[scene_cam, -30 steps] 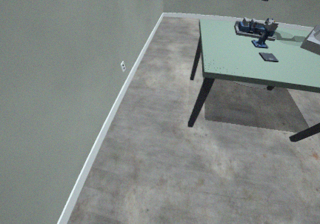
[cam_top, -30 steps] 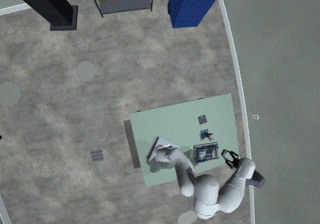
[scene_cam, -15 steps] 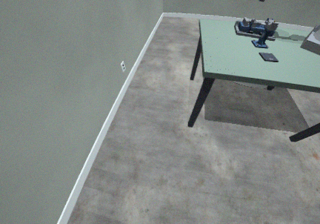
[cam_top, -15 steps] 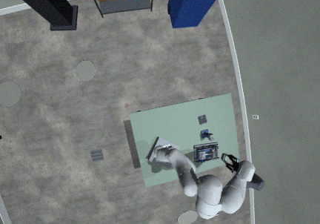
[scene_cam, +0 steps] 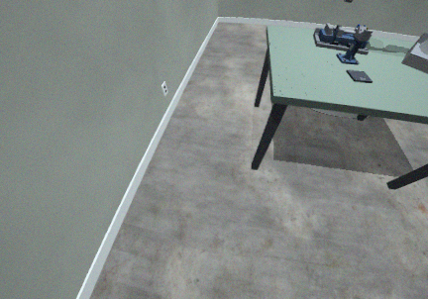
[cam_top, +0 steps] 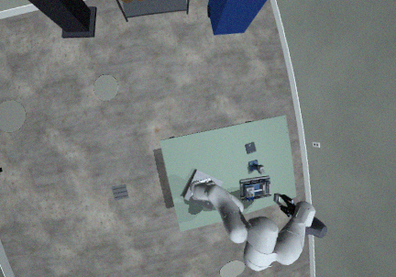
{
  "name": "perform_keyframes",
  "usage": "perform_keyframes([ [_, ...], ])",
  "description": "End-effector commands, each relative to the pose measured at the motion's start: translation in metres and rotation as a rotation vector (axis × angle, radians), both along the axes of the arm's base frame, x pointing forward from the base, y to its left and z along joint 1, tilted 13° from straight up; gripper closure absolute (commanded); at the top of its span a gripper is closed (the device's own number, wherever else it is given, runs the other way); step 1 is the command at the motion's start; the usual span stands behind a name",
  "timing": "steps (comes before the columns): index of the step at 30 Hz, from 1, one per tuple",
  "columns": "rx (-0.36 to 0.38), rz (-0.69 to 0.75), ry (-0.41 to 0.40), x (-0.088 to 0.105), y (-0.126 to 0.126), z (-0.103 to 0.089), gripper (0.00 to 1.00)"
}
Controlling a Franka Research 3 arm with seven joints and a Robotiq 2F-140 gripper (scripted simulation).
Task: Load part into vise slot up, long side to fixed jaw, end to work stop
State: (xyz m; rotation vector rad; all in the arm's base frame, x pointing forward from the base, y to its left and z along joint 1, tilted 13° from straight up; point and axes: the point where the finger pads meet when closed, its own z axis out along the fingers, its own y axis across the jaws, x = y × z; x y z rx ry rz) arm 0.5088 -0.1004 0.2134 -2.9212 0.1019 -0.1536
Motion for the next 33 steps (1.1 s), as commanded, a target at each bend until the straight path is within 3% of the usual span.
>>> perform_keyframes([
  [1, -0.013, 0.092, -0.017, 0.0024, -0.0049, 0.0, 1.0],
  [33, -0.026, 0.119, -0.019, 0.0028, -0.0118, -0.0025, 1.0],
])
